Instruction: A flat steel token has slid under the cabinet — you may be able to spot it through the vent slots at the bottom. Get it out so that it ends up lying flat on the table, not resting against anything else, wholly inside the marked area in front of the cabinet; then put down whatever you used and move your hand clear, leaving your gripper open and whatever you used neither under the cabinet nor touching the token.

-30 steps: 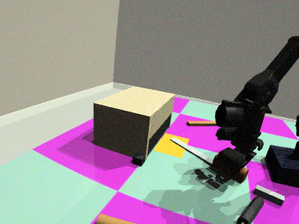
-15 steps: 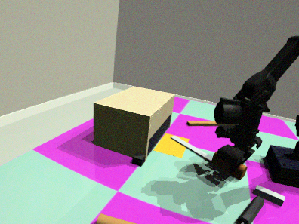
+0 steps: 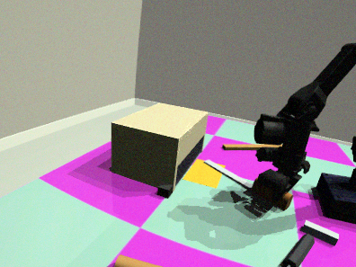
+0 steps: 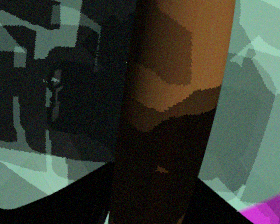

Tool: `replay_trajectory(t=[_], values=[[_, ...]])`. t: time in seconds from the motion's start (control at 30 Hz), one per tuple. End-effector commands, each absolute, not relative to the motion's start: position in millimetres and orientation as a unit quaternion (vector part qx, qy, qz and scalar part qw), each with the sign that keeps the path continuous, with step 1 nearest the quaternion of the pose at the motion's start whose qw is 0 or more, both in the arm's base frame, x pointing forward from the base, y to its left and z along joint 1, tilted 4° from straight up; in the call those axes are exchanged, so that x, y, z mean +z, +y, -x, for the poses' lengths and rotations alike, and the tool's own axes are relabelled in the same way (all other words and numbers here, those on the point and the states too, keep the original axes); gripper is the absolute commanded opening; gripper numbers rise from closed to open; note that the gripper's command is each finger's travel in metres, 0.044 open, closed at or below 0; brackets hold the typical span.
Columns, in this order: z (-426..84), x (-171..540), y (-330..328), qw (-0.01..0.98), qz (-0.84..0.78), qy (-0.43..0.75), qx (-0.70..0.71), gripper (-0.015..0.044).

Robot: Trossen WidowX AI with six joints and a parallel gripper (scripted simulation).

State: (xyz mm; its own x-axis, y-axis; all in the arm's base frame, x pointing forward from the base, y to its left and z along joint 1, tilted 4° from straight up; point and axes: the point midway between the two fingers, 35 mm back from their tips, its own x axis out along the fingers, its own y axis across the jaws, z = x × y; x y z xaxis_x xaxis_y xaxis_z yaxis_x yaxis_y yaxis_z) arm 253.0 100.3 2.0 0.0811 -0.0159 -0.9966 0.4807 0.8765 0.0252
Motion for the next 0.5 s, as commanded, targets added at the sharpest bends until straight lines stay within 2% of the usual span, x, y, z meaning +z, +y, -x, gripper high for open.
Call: replay_trajectory(t=[0.0,0.47], values=[[-255,3,95,0.715,-0.177,0.653,-0.173,0.0],[-257,3,81,0.716,-0.176,0.653,-0.174,0.0]])
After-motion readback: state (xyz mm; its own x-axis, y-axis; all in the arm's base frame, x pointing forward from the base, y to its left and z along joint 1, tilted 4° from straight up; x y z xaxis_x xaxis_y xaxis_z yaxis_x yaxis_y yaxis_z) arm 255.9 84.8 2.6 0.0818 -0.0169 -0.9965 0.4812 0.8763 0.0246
